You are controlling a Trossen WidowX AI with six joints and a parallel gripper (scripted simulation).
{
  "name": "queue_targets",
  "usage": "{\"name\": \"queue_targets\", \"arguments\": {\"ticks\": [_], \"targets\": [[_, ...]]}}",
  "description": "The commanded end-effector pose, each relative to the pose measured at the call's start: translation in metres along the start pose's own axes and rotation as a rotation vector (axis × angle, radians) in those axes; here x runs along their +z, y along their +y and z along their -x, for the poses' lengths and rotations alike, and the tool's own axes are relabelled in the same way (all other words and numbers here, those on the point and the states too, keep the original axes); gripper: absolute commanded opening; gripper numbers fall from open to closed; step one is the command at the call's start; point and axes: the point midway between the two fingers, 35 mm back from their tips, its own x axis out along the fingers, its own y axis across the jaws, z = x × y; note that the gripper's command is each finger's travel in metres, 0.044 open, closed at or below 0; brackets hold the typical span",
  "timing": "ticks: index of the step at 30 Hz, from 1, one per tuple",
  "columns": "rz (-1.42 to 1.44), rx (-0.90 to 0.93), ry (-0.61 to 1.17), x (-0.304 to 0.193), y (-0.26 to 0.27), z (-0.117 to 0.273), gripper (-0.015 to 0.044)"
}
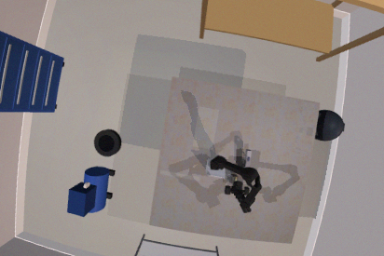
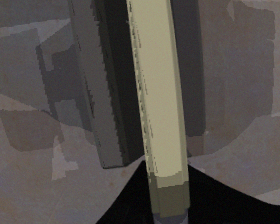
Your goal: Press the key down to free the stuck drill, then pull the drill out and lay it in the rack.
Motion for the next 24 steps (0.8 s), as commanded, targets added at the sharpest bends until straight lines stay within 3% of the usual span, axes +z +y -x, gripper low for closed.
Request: {"name": "queue_targets", "arguments": {"ticks": [1,24], "targets": [[-0.010,0.000,-0.010,0.0026,0.0019,-0.0058,0.0000],[-0.010,0.000,-0.010,0.0058,0.0046,-0.0117,0.0000]]}}
